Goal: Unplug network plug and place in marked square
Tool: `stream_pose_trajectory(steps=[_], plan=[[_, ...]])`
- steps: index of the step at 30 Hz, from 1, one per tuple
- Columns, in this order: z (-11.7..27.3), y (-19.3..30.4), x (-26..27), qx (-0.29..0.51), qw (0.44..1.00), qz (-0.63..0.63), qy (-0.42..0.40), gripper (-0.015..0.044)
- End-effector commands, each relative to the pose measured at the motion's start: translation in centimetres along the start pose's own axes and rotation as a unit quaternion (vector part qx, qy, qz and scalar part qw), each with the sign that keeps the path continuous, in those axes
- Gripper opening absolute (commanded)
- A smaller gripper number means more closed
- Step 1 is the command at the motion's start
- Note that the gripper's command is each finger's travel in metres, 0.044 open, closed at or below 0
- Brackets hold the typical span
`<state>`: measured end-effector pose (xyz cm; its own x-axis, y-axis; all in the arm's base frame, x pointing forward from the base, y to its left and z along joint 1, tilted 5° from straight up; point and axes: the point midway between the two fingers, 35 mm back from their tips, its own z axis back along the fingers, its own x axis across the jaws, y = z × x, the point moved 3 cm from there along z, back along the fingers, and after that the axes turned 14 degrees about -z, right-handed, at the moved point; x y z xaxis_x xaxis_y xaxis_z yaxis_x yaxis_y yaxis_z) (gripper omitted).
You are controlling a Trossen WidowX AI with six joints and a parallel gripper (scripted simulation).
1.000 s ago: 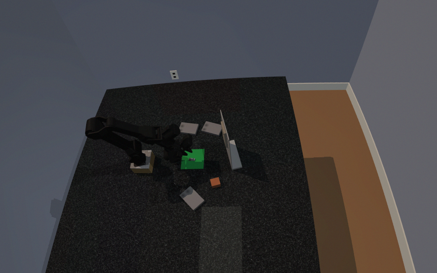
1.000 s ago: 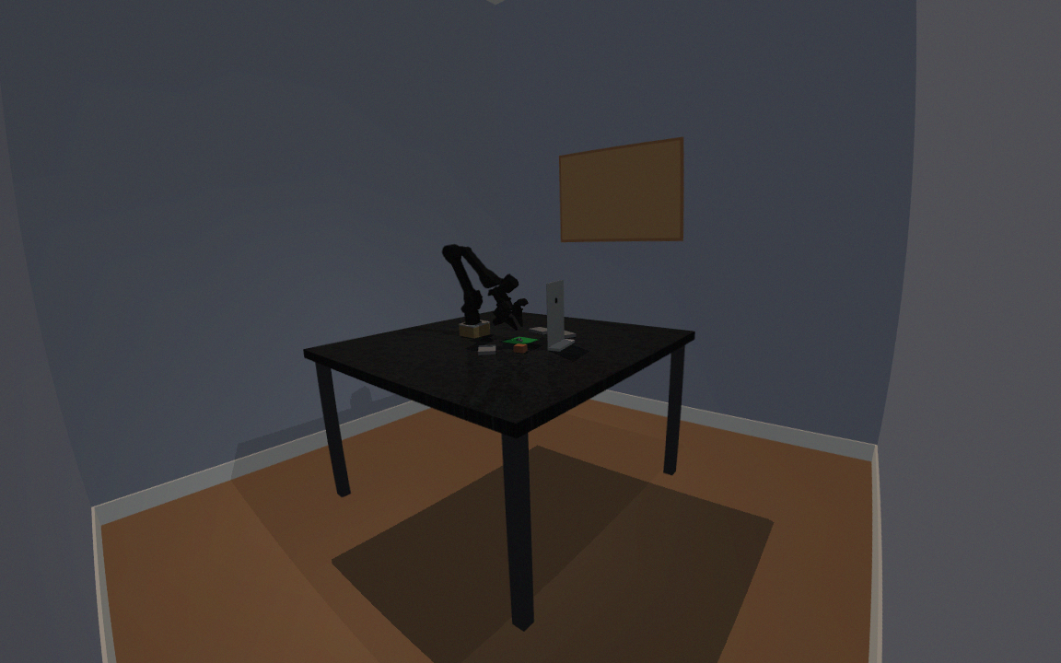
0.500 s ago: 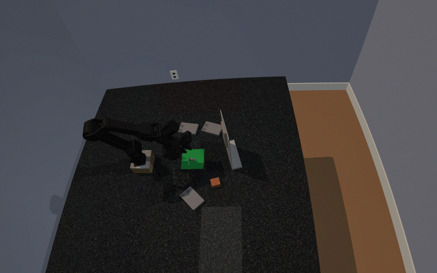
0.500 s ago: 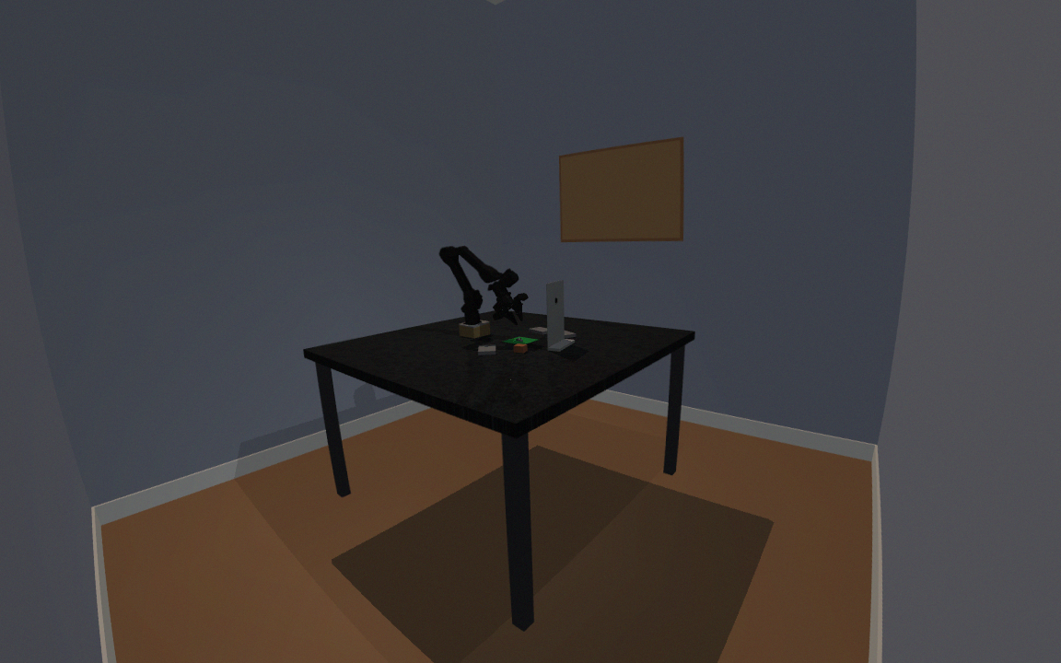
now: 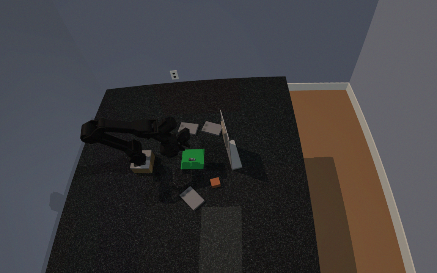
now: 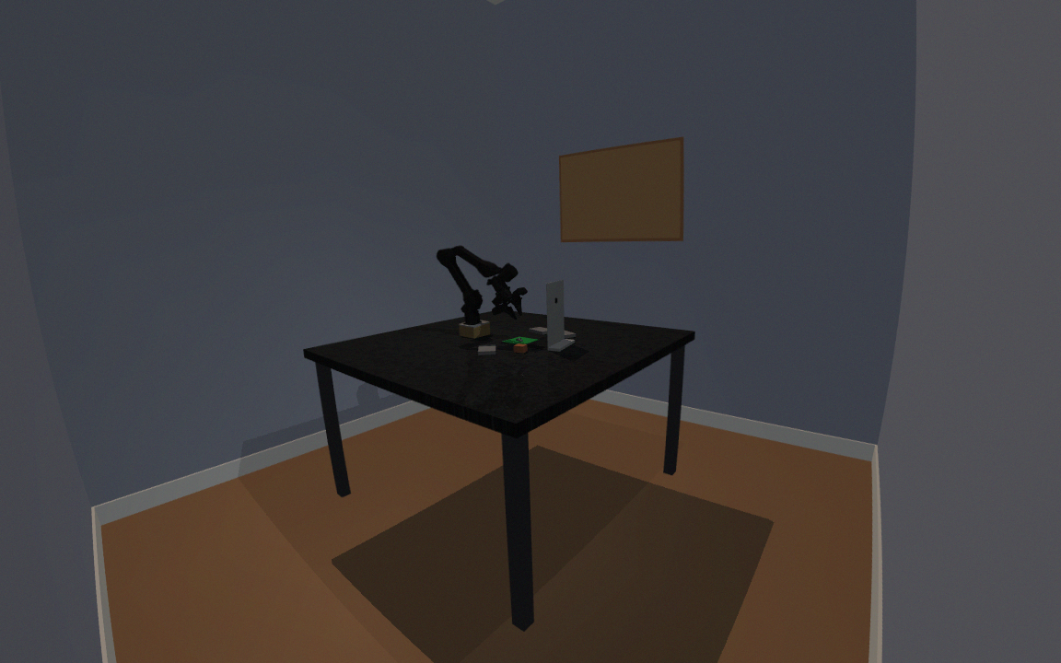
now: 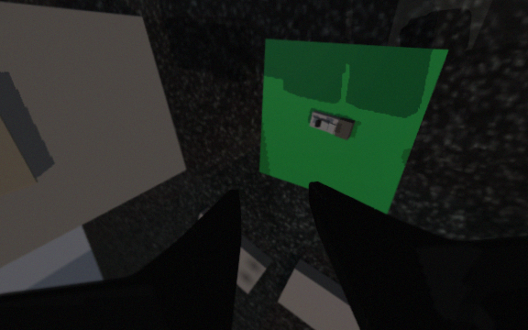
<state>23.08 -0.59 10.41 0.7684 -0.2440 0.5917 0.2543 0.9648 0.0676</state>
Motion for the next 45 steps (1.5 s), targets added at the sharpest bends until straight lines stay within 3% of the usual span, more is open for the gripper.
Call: stream_pose_trajectory(steps=[1, 12, 45], plan=[[0.7, 0.0, 0.4, -0.002, 1.0, -0.003, -0.002, 0.0156], [1.8, 0.2, 0.8, 0.0, 1.0, 0.0, 0.0, 0.0156], [10.3, 1.5, 6.3, -0.002, 1.0, -0.003, -0.002, 0.0156]])
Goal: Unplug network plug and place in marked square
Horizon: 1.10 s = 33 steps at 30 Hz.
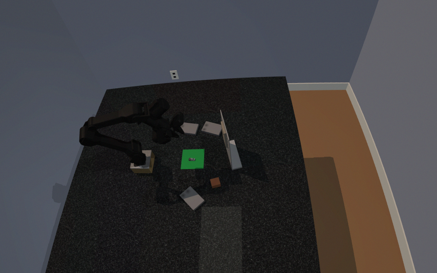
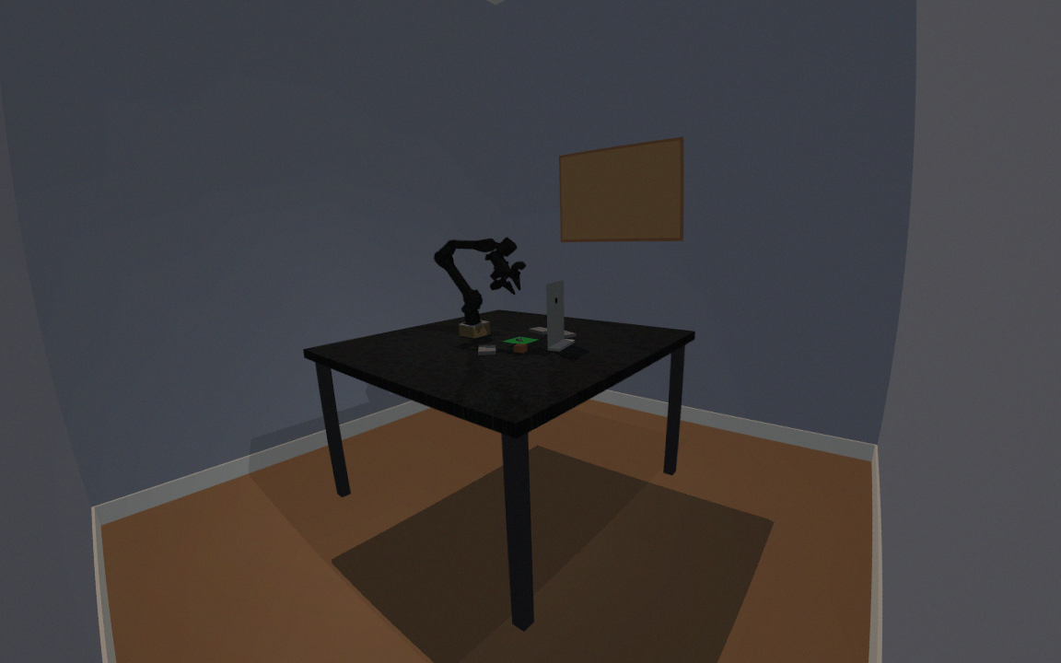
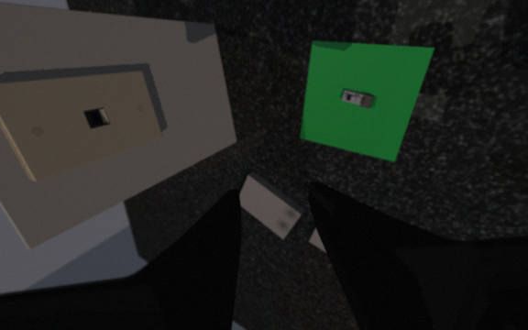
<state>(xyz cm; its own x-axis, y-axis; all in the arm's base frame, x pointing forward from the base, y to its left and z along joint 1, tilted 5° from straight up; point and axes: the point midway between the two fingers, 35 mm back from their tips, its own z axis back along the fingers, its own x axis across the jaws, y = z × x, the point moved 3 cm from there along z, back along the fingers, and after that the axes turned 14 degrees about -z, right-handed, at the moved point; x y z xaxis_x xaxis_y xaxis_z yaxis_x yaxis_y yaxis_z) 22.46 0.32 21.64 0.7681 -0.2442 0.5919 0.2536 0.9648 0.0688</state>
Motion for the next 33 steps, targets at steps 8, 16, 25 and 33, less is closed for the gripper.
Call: stream_pose_trajectory(steps=[8, 16, 25, 33], plan=[[0.98, 0.01, 0.45, -0.002, 1.0, -0.003, -0.002, 0.0314], [0.98, 0.01, 0.45, -0.002, 1.0, -0.003, -0.002, 0.044], [0.98, 0.01, 0.45, -0.002, 1.0, -0.003, -0.002, 0.044], [0.98, 0.01, 0.45, -0.002, 1.0, -0.003, -0.002, 0.044]])
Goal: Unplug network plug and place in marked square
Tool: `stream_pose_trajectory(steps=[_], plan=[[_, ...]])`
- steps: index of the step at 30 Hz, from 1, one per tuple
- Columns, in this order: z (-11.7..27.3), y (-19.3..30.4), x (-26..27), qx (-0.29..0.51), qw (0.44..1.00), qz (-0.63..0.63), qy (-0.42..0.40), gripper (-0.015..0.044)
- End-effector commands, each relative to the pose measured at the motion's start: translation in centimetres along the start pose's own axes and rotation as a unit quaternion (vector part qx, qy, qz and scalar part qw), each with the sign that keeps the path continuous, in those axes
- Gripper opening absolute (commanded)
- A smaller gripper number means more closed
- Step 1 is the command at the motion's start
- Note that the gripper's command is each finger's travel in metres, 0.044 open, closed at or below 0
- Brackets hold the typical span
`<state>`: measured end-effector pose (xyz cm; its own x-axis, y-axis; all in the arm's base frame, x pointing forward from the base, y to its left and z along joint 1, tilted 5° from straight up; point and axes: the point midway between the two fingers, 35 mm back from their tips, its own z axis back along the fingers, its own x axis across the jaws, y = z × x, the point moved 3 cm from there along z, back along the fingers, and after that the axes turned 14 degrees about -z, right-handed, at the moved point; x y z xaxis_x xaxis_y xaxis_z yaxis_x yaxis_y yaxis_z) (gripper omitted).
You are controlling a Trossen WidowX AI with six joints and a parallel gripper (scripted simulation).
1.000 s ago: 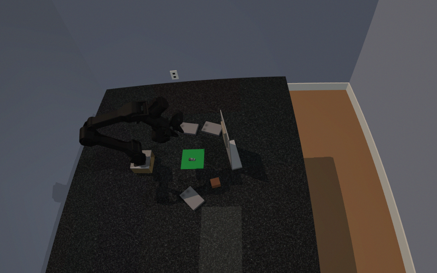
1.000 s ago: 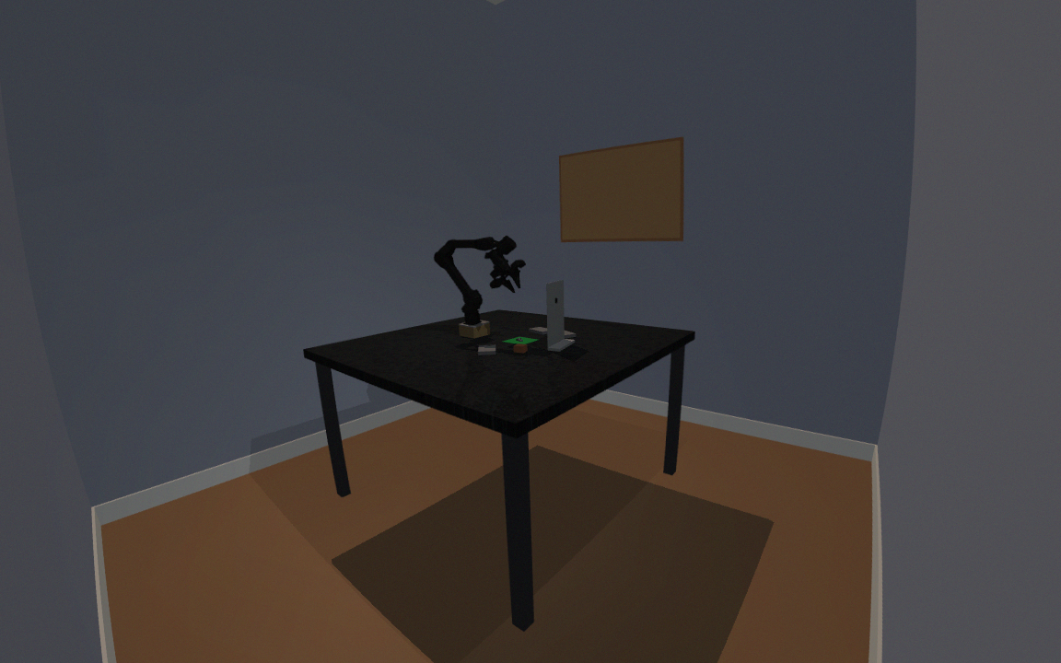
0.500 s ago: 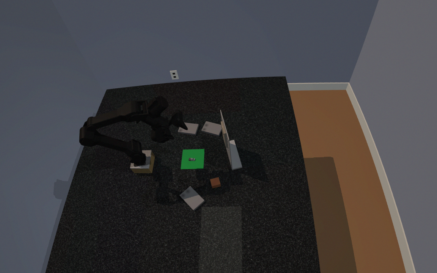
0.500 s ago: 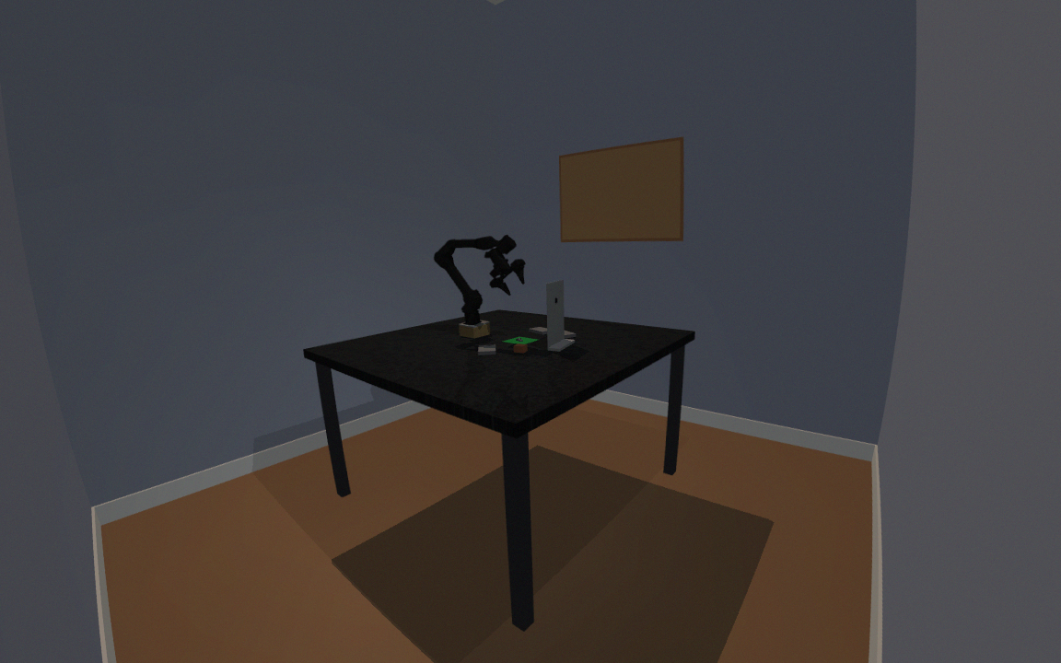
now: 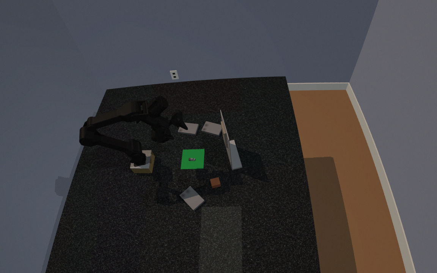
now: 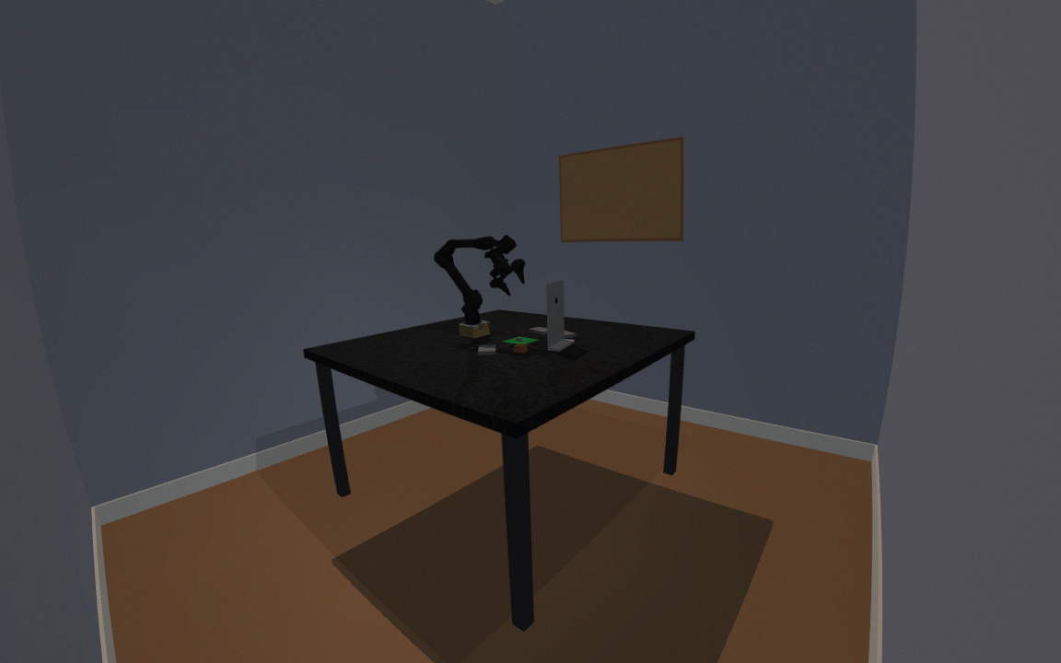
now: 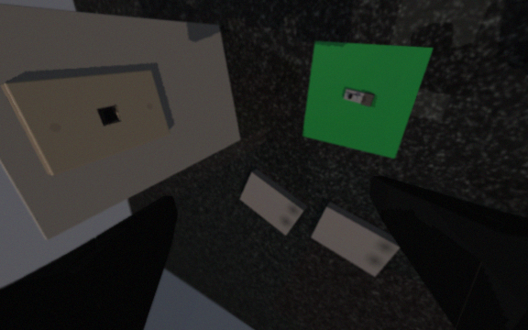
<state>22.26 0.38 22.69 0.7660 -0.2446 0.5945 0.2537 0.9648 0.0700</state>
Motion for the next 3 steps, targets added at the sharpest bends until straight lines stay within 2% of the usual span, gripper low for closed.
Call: stream_pose_trajectory(steps=[1, 3], plan=[[0.02, -0.07, 0.0, -0.003, 1.0, -0.002, 0.0, 0.044], [0.02, -0.07, 0.0, -0.003, 1.0, -0.002, 0.0, 0.044]])
